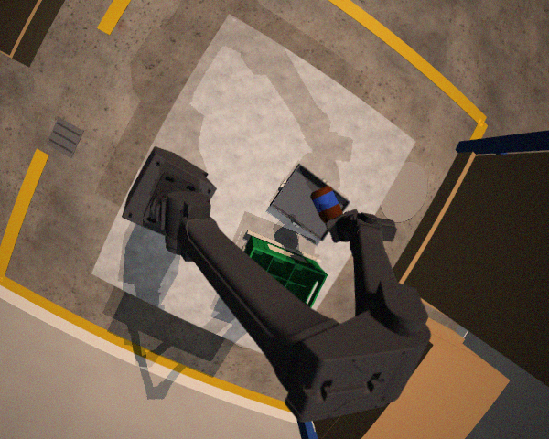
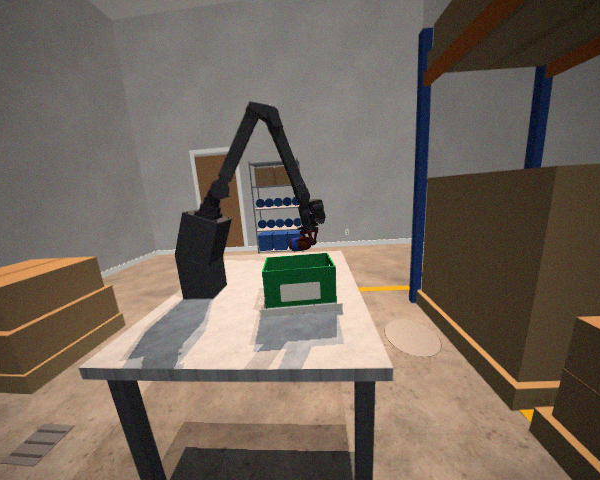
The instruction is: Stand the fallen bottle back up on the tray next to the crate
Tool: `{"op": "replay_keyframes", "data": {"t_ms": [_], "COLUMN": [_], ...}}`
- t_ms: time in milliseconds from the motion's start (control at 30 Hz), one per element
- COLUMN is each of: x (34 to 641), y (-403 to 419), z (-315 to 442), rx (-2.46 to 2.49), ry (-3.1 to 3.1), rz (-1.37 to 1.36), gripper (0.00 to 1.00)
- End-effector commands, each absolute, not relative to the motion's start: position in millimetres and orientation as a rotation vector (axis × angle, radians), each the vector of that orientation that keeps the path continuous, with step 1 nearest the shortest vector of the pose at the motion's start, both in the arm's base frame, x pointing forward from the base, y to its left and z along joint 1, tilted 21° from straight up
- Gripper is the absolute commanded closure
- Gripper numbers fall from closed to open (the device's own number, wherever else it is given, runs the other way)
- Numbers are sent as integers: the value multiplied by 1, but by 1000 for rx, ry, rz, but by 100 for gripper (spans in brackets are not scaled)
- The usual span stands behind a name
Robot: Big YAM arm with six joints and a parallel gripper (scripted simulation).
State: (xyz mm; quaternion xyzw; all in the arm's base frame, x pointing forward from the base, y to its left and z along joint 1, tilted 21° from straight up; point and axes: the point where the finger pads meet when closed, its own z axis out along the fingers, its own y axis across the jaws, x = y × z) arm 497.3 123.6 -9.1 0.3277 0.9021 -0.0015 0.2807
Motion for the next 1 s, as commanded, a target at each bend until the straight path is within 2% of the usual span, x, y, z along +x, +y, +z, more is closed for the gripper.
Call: {"op": "replay_keyframes", "data": {"t_ms": [0,967], "x": [503,507], "y": [136,137], "z": [11,15], "rx": [866,854], "ry": [2360,2269], "rz": [50,23], "gripper": [100,100]}}
